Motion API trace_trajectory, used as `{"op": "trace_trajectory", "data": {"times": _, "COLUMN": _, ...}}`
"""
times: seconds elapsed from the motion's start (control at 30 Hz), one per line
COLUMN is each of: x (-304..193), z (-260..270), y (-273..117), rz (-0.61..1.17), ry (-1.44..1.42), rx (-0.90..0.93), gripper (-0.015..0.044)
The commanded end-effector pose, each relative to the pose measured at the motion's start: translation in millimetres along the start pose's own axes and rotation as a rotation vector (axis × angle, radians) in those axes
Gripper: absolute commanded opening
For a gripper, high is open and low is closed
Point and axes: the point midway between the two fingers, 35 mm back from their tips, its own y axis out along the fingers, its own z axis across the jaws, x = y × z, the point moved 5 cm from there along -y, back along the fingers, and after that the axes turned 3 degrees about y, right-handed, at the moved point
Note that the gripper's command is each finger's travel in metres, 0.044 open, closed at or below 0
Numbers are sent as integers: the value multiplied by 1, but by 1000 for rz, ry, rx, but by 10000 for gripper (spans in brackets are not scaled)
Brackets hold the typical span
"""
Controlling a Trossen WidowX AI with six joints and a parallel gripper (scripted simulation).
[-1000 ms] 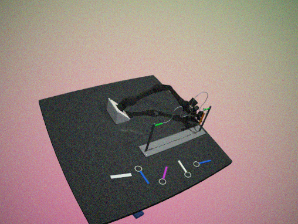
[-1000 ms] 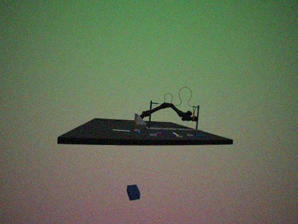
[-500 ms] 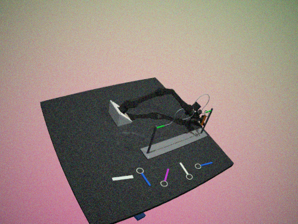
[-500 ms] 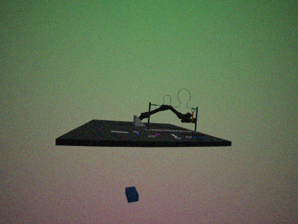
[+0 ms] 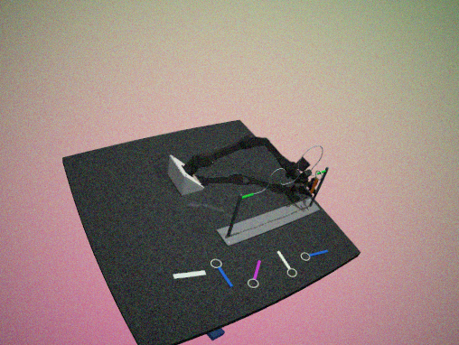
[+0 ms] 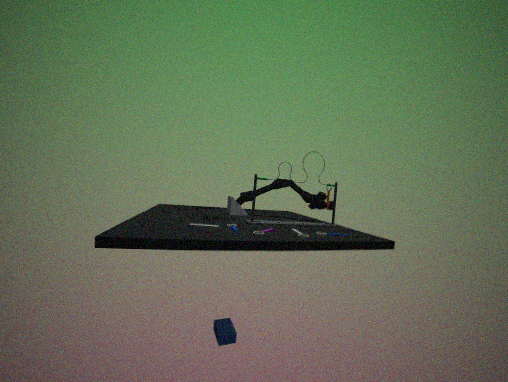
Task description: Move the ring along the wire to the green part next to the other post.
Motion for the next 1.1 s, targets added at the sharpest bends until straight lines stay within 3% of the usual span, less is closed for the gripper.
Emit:
{"op": "trace_trajectory", "data": {"times": 0.0, "x": 0, "z": 0, "y": 0, "rz": 2, "ry": -4, "rx": 2, "gripper": 160}}
{"op": "trace_trajectory", "data": {"times": 0.1, "x": 0, "z": 0, "y": 0, "rz": 2, "ry": -4, "rx": 2, "gripper": 160}}
{"op": "trace_trajectory", "data": {"times": 0.27, "x": 0, "z": 0, "y": 0, "rz": 0, "ry": 0, "rx": 0, "gripper": 29}}
{"op": "trace_trajectory", "data": {"times": 0.33, "x": 0, "z": 0, "y": 0, "rz": 0, "ry": 0, "rx": 0, "gripper": 15}}
{"op": "trace_trajectory", "data": {"times": 0.53, "x": 0, "z": 0, "y": 0, "rz": 0, "ry": 0, "rx": 0, "gripper": -142}}
{"op": "trace_trajectory", "data": {"times": 1.07, "x": 15, "z": -1, "y": 0, "rz": 0, "ry": -3, "rx": 3, "gripper": -150}}
